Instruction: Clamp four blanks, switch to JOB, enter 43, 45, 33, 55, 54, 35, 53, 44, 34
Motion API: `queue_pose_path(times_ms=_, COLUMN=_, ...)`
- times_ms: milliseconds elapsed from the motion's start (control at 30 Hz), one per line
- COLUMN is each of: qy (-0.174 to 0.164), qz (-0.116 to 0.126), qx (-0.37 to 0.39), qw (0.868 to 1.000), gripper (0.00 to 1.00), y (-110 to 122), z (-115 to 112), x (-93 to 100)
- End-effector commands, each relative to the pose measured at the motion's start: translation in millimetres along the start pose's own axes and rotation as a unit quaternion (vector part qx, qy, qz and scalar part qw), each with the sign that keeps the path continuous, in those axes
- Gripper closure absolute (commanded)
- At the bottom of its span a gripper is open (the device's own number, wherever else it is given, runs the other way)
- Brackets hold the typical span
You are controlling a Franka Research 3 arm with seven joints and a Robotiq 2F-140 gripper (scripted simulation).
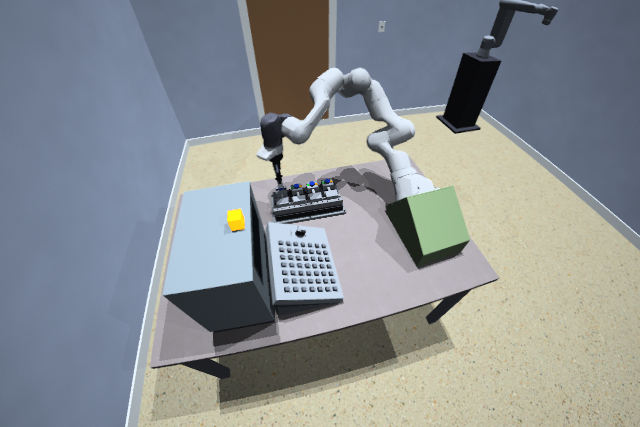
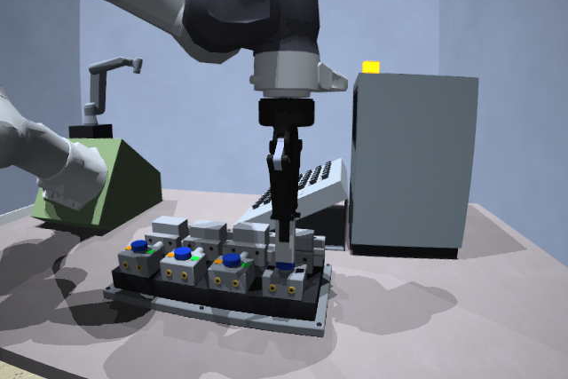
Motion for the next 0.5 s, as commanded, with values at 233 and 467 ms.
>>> queue_pose_path(times_ms=233, qy=-0.001, qz=-0.001, qx=-0.002, qw=1.000, gripper=1.00, y=0.4, z=-0.1, x=-8.0)
queue_pose_path(times_ms=467, qy=-0.001, qz=-0.001, qx=-0.002, qw=1.000, gripper=1.00, y=0.5, z=-0.1, x=-10.3)
Point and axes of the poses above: the point where the finger pads meet when closed, its own x axis back along the fingers, its own y axis across the jaws, z = x × y, the point moved 6 cm from there along x, back along the fingers, and after that the axes turned 15 degrees about x, right-handed, at the moved point
